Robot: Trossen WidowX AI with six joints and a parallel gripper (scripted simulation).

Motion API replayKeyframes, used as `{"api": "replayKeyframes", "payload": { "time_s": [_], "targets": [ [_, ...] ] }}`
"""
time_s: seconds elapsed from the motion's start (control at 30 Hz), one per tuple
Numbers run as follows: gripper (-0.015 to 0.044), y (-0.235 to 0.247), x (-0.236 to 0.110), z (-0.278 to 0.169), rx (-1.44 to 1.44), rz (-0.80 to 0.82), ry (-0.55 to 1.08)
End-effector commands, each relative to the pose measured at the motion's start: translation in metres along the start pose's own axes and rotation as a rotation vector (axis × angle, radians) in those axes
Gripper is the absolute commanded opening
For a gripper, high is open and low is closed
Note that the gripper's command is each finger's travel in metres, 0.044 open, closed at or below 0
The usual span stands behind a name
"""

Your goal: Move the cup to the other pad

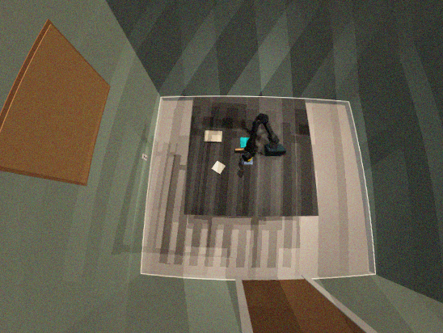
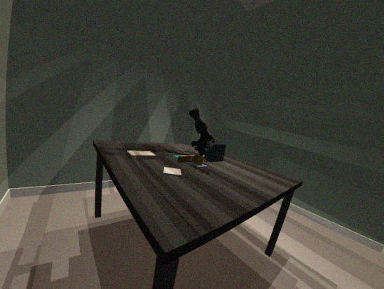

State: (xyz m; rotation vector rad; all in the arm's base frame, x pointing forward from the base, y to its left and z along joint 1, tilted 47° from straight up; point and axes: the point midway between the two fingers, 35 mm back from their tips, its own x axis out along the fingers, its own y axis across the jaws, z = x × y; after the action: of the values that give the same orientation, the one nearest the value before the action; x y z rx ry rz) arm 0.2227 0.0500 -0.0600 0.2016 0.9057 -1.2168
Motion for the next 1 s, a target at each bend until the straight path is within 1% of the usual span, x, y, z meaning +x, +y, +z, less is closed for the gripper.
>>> {"api": "replayKeyframes", "payload": {
  "time_s": [0.0, 0.47, 0.97],
  "targets": [
    [0.0000, 0.004, -0.015, -0.001, 0.009, 0.011, 0.007],
    [0.0000, 0.000, -0.064, -0.001, 0.003, 0.009, 0.002],
    [0.0000, -0.001, -0.061, -0.001, -0.008, 0.005, -0.005]
  ]
}}
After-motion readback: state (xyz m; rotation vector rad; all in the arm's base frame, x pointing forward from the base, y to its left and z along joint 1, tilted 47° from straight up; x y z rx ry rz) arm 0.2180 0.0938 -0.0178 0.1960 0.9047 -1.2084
